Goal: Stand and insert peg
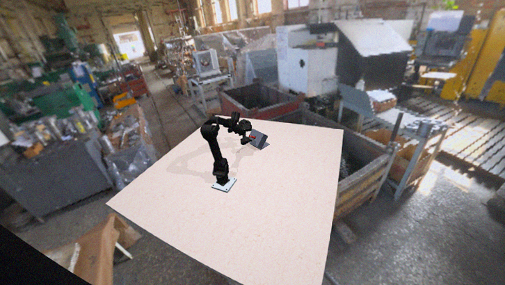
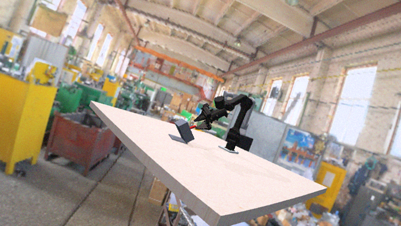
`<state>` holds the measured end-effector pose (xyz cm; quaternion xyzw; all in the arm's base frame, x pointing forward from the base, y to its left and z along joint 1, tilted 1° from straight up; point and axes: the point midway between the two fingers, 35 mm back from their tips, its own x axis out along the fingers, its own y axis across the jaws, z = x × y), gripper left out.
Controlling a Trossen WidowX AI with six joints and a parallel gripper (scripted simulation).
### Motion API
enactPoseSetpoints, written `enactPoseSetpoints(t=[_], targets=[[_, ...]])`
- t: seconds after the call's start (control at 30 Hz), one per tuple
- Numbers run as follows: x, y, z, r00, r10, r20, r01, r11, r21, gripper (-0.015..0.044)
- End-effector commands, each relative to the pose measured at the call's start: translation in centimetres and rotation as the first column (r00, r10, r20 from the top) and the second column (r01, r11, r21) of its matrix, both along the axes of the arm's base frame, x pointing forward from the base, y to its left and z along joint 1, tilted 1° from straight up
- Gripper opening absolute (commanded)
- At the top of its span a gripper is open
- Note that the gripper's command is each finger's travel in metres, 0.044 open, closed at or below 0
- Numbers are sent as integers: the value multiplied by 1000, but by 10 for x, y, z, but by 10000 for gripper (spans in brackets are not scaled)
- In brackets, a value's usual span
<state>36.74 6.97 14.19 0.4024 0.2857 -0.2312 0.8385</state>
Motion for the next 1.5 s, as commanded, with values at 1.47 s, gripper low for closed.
enactPoseSetpoints(t=[1.47], targets=[[-55, 16, 51, 1000, 3, -3, -3, 1000, 2, 440]])
